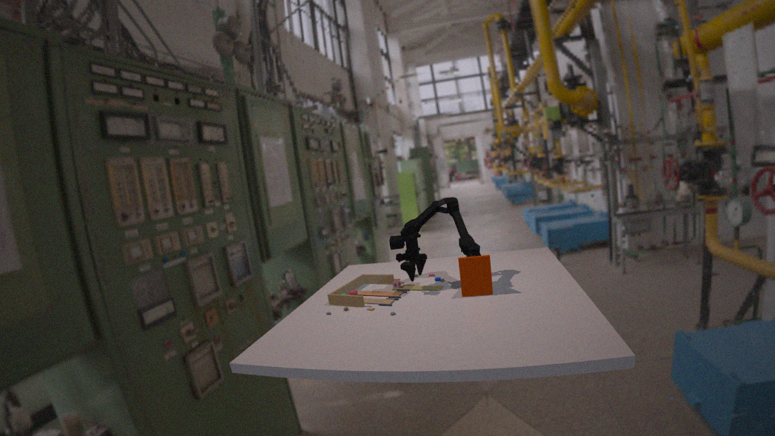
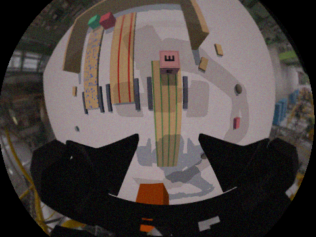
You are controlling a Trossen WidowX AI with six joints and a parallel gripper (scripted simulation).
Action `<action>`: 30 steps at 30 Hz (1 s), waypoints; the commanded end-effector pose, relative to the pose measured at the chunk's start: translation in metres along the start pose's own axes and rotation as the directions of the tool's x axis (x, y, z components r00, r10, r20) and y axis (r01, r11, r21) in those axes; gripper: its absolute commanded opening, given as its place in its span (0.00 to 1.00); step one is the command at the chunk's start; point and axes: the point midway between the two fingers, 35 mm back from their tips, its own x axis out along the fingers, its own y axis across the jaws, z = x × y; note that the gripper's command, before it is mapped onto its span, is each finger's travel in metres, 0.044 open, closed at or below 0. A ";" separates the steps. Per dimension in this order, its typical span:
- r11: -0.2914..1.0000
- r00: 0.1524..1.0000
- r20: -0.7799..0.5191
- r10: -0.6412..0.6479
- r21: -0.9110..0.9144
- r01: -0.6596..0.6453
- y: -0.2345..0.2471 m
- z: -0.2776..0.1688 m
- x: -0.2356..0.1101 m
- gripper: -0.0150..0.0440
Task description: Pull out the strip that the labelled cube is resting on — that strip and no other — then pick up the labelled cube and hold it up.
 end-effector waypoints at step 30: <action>1.000 1.000 0.004 -0.005 -0.003 0.005 -0.002 0.114 -0.010 0.87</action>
